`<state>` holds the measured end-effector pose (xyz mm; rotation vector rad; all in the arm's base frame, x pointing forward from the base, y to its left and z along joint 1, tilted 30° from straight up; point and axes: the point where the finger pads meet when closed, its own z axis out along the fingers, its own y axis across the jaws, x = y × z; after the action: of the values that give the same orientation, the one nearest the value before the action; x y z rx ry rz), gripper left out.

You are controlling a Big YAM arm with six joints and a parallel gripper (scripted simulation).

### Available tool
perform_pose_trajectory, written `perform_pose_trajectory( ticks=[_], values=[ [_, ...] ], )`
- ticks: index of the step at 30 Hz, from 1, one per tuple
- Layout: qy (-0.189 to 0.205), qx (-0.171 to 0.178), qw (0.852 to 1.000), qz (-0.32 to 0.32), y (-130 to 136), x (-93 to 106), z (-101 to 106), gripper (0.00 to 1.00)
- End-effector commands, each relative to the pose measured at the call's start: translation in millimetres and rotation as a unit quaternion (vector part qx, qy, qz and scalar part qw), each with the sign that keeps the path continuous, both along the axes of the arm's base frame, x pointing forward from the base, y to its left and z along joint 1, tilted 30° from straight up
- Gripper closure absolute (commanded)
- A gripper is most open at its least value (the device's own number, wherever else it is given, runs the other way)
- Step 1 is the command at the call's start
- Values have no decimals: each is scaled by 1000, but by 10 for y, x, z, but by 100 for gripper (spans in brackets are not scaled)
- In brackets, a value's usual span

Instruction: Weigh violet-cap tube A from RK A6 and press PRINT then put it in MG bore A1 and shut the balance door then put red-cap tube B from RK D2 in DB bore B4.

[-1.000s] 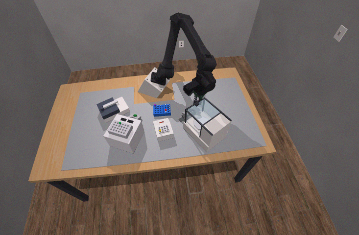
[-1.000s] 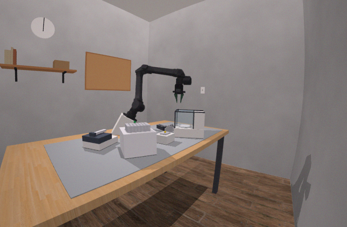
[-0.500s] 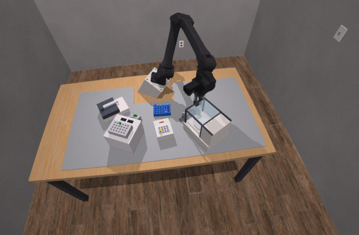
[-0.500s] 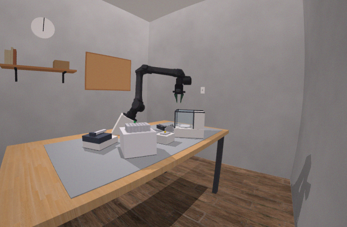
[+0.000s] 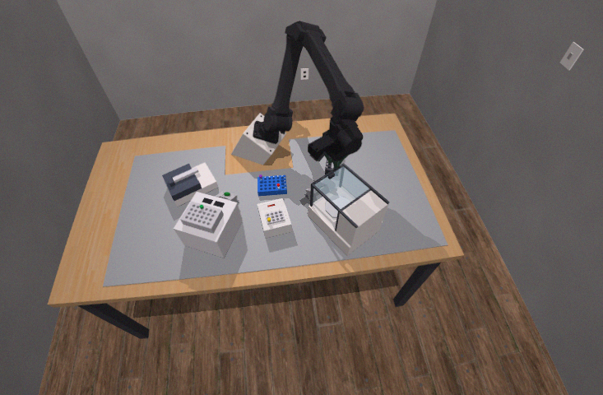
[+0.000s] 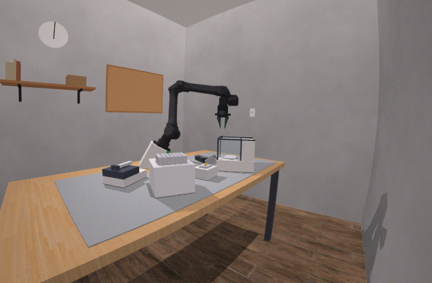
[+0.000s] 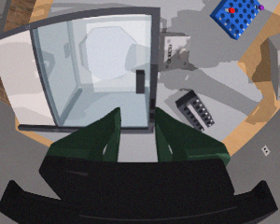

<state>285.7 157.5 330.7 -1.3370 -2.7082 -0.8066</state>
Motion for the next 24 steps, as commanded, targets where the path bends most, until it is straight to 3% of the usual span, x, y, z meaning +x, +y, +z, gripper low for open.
perform_pose_trajectory(
  ticks=[1,9,24],
  values=[
    [-19,6,1000,0,6,42,146,70],
    [-5,3,1000,1,87,48,-91,70],
    [-2,2,1000,1,191,102,-300,70]
  ],
)
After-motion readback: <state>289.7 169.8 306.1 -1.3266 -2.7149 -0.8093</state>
